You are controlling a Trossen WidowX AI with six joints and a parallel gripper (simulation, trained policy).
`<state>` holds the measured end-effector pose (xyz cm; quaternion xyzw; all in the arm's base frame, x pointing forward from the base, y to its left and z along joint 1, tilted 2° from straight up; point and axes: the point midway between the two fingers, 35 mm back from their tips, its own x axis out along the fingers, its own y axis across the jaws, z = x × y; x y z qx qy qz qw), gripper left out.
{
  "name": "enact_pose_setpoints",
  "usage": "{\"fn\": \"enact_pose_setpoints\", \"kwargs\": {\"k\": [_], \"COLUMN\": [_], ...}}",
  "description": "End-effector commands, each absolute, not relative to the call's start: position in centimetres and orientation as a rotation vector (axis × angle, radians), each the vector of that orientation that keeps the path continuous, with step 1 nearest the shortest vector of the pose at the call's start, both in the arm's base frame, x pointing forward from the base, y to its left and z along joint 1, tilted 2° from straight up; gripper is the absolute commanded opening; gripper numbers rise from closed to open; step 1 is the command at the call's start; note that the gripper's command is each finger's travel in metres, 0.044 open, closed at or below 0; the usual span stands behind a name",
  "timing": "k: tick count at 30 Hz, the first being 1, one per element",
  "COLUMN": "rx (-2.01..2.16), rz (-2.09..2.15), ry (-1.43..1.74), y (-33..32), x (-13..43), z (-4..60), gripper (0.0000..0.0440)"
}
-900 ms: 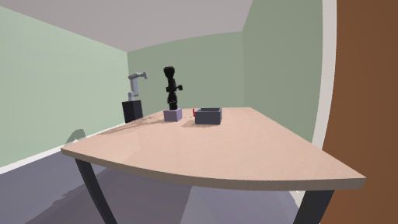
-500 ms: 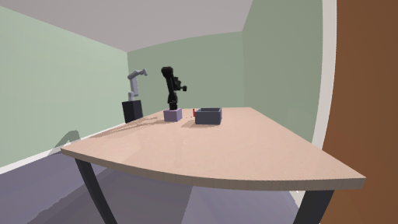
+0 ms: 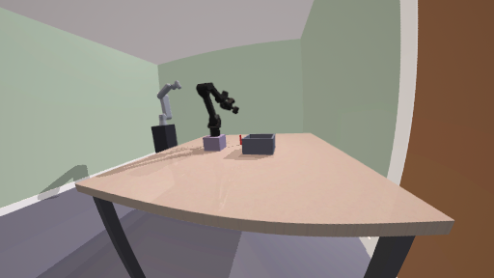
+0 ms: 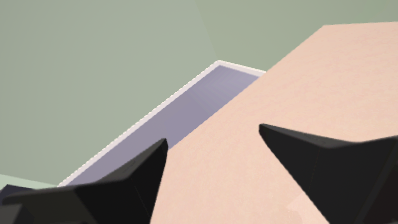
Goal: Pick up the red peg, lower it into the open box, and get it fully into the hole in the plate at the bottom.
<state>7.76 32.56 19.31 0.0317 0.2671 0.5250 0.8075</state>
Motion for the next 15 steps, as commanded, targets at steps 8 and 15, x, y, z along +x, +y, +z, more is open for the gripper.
{"fn": "enact_pose_setpoints", "kwargs": {"k": [8,15], "rx": [0.183,0.26], "rz": [0.827,0.613], "ry": [0.762,0.888], "y": [29.3,26.2], "x": [12.9,15.5], "z": [20.3,20.4], "gripper": [0.044,0.044]}}
